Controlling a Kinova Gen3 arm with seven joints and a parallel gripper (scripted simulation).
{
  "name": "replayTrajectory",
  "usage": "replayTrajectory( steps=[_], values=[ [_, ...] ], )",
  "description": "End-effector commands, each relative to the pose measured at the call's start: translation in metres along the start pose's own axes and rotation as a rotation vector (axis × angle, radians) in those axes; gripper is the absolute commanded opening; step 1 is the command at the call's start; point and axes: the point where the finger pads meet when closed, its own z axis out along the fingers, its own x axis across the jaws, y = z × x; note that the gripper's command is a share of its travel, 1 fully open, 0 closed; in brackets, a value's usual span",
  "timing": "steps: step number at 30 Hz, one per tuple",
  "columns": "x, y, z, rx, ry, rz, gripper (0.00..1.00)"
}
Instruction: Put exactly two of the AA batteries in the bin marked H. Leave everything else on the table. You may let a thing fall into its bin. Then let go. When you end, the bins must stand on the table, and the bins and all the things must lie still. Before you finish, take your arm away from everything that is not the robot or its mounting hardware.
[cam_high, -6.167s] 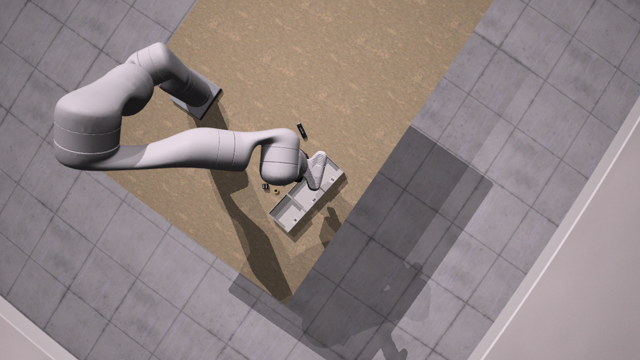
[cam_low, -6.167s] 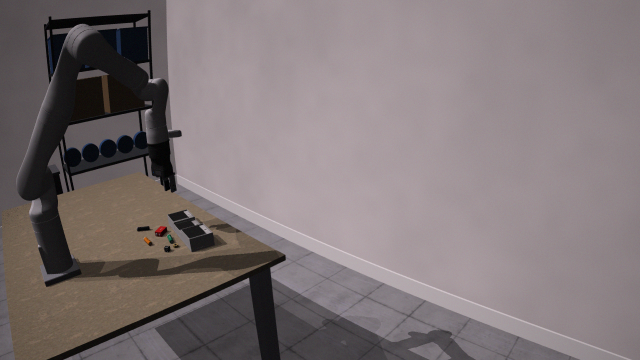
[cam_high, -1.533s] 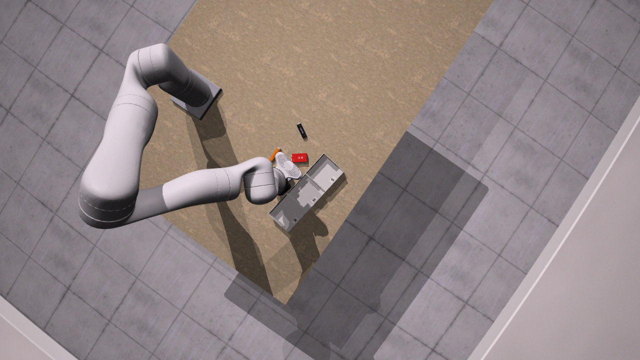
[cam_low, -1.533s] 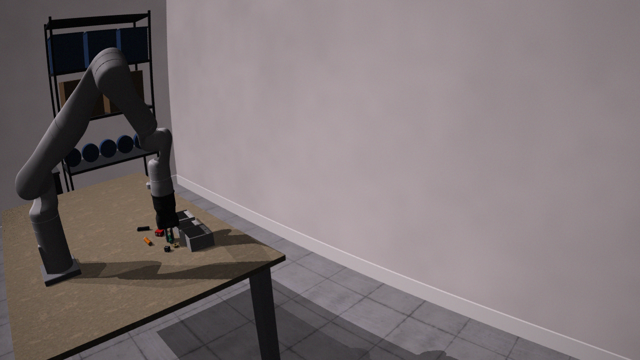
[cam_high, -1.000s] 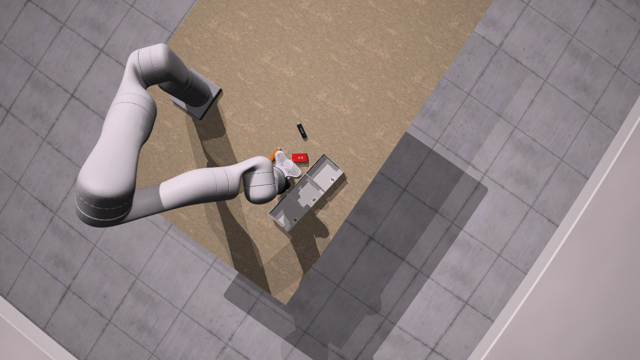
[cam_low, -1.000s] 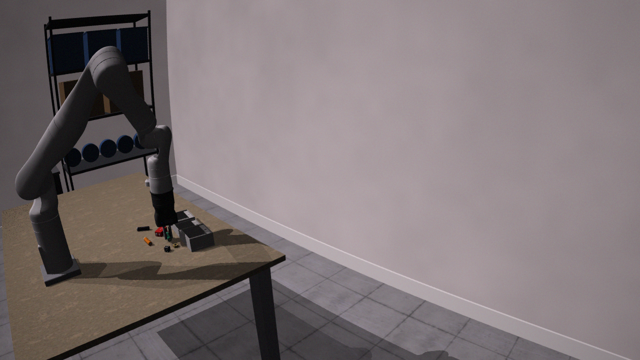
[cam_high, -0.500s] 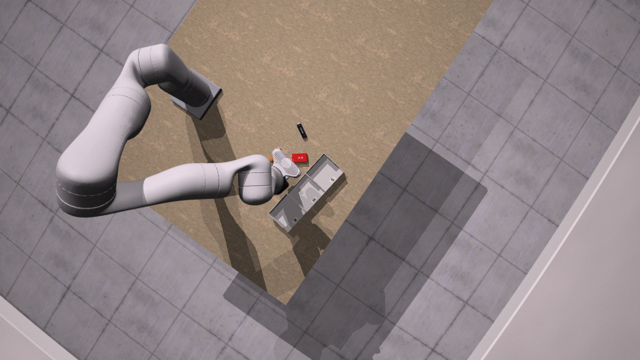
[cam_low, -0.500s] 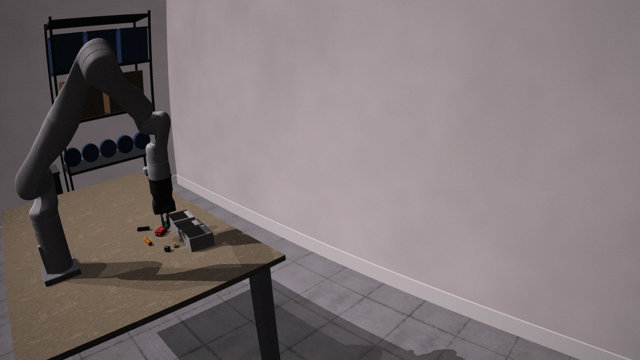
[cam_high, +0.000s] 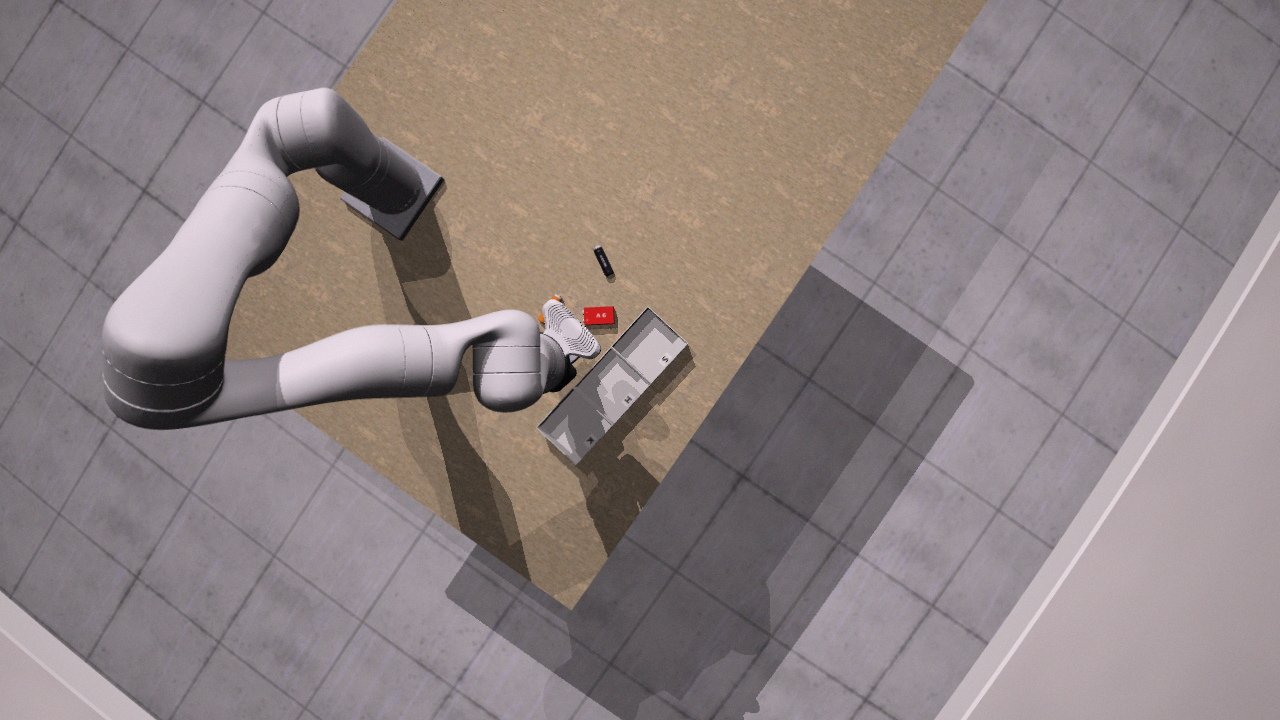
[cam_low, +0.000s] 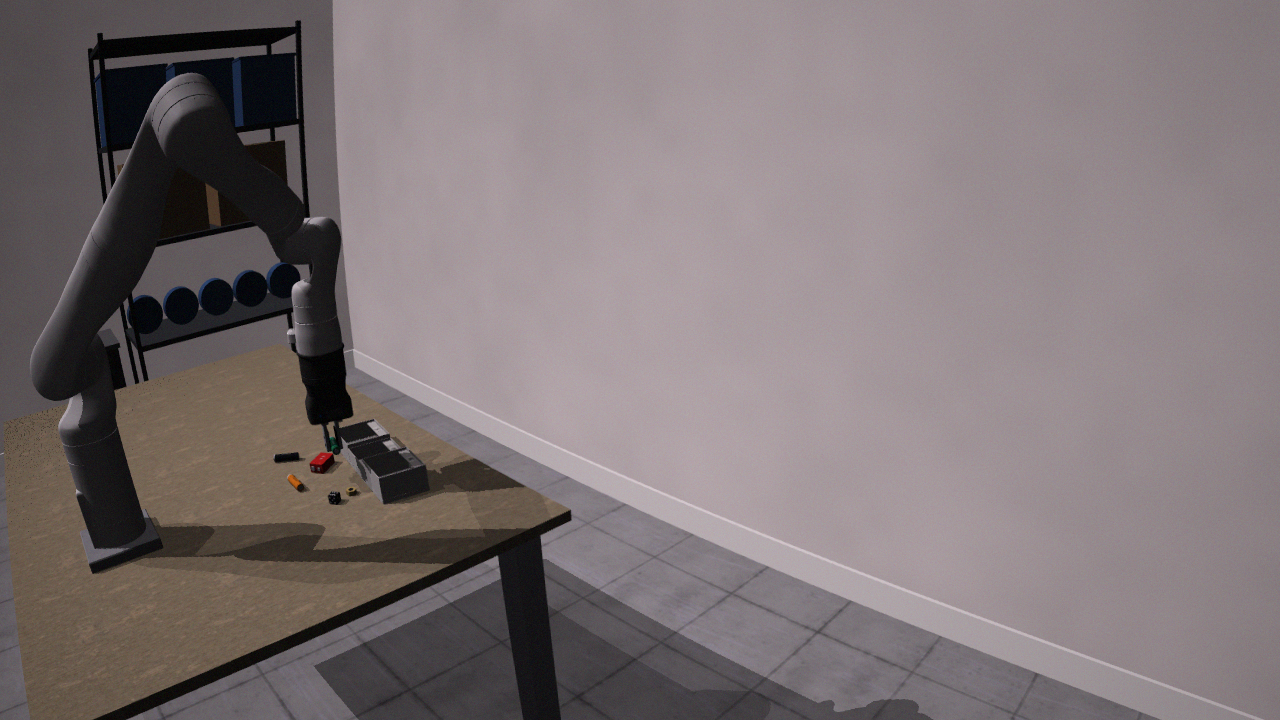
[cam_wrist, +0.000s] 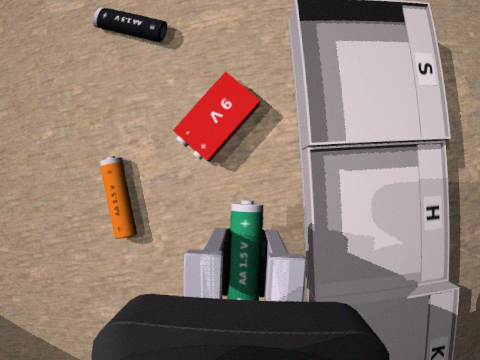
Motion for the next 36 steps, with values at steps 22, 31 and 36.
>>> replayTrajectory(
  steps=[22, 31, 36],
  values=[
    [0.059, -0.013, -0.008, 0.000, 0.002, -0.108, 0.31],
    [0.072, -0.020, -0.008, 0.000, 0.002, -0.108, 0.31],
    [0.071, -0.019, -0.008, 0.000, 0.002, -0.108, 0.31]
  ],
)
